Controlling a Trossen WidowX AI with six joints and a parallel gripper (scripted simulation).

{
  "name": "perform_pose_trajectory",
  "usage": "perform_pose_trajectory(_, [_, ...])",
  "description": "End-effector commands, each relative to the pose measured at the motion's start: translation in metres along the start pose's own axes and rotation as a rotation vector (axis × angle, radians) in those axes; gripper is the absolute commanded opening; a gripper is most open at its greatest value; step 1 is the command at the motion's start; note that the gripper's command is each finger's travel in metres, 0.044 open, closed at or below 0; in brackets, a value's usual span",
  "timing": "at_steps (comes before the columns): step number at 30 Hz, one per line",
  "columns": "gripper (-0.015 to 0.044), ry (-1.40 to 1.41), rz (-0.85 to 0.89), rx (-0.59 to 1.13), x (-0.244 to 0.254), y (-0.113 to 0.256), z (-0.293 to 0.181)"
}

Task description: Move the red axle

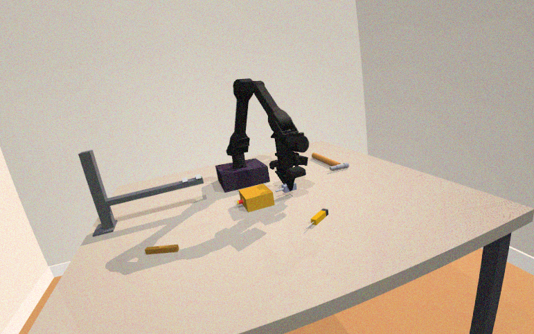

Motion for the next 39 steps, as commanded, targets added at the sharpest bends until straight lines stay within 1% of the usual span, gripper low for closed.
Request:
perform_pose_trajectory(1, [0.0000, -0.004, -0.004, -0.004, -0.001, 0.006, 0.001])
perform_pose_trajectory(39, [0.0000, -0.004, -0.004, -0.003, -0.001, 0.064, 0.000])
Point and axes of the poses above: the point midway between the two fingers, 35 mm back from their tips, its own y axis back along the fingers, its own x axis across the jaws, z = x × y, the point moved 7 cm from there along y, back along the fingers, and after that the axes turned 9 degrees about -y, right-handed, at the moved point
